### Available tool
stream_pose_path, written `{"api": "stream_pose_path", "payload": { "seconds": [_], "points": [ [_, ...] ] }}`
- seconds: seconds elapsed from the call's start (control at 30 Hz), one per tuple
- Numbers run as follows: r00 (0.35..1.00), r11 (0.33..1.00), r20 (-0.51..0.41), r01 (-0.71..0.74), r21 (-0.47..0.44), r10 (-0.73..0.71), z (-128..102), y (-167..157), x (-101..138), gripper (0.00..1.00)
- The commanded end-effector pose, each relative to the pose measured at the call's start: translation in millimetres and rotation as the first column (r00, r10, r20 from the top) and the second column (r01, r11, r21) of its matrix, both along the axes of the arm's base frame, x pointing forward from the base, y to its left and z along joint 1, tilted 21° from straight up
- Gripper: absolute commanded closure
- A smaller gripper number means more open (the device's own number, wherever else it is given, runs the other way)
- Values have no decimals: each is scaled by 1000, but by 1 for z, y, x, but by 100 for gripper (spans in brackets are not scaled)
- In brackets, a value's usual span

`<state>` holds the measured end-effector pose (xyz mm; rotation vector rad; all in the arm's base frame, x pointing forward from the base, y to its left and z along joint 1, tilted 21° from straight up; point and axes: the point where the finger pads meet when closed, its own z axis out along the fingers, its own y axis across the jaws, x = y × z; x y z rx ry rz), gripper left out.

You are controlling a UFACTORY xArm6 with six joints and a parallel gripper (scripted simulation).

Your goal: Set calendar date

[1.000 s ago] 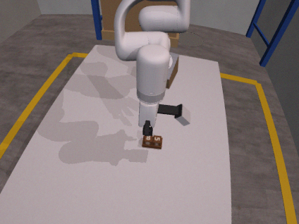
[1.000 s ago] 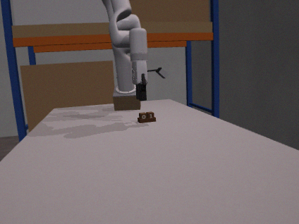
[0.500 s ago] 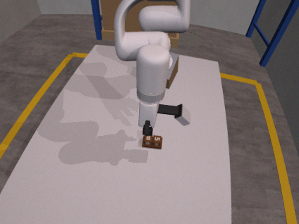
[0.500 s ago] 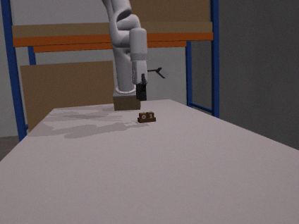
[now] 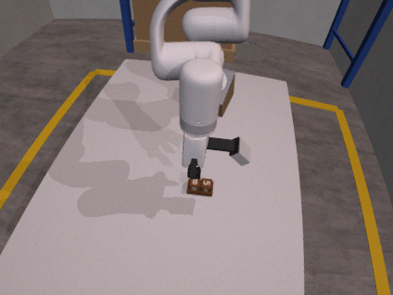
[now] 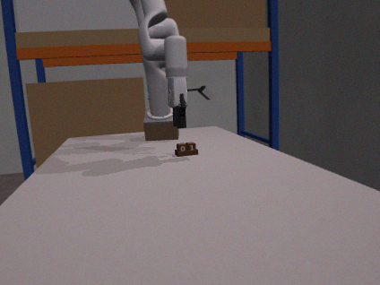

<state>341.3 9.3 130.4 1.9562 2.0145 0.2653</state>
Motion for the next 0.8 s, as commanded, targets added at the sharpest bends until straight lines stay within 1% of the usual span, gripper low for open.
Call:
{"api": "stream_pose_path", "payload": {
  "seconds": [0.0, 0.3, 0.77],
  "points": [
    [1000, 1000, 3, 0, 0, 0, 1, 0, 1, 53],
    [1000, 1000, 3, 0, -1, 0, -2, 0, 2, 53],
    [1000, 1000, 3, 1, -1, -1, -16, -1, 8, 53]
  ]
}}
